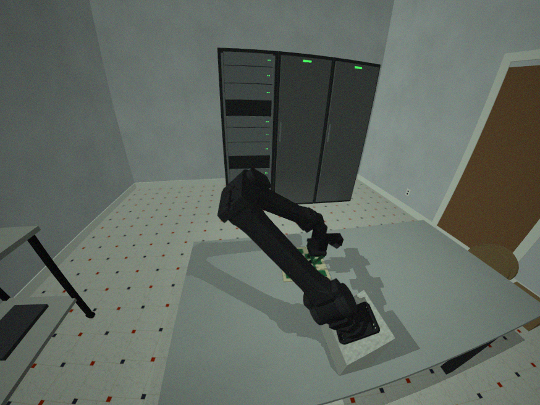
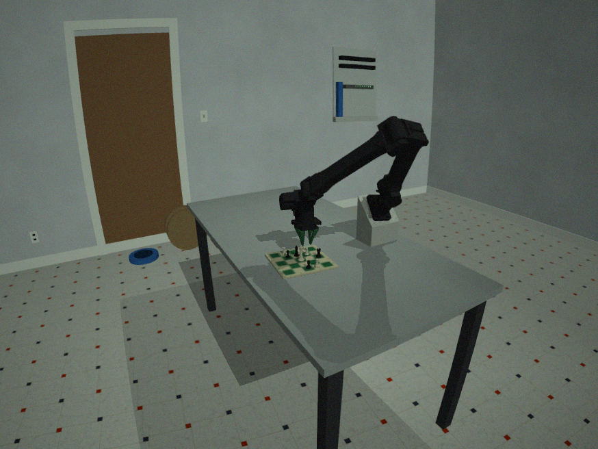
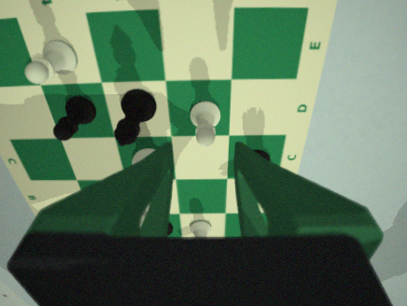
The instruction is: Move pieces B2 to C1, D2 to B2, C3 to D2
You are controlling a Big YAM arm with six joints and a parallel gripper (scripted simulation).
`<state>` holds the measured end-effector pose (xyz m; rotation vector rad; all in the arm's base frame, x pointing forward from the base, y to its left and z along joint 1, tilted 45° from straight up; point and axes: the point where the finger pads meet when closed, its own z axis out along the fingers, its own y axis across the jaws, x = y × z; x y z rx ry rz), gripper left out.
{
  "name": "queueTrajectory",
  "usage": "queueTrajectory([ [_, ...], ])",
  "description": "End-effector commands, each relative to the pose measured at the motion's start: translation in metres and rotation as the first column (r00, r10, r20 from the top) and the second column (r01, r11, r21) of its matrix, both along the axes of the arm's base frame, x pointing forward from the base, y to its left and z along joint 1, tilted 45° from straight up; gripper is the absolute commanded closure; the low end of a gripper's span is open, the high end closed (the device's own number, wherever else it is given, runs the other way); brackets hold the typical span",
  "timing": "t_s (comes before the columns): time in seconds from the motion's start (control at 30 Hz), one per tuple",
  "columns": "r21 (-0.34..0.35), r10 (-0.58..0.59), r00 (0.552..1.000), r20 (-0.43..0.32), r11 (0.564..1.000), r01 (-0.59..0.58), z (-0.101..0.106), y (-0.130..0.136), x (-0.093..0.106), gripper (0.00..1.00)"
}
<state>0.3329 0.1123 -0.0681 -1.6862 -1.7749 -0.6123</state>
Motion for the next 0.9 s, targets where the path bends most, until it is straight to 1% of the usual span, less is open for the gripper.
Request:
queueTrajectory([
  [0.0,0.000,0.006,1.000,0.000,1.000,-0.006,-0.004,0.005,0.001,0.68],
  [0.37,0.000,0.006,1.000,-0.001,1.000,-0.006,-0.004,0.005,0.001,0.68],
  [0.47,0.000,0.006,1.000,0.006,1.000,-0.006,0.000,0.006,0.000,0.68],
  [0.53,-0.001,0.006,1.000,0.022,1.000,-0.006,0.006,0.007,0.004,0.68],
  [0.6,-0.001,0.006,1.000,0.022,1.000,-0.006,0.006,0.007,0.004,0.68],
  [0.63,-0.001,0.006,0.999,0.041,1.000,-0.006,0.010,0.007,0.012,0.68],
  [0.83,-0.001,0.006,1.000,0.030,1.000,-0.006,0.009,0.009,0.006,0.68],
  [0.87,-0.001,0.006,1.000,0.021,1.000,-0.006,0.007,0.009,0.004,0.68],
])
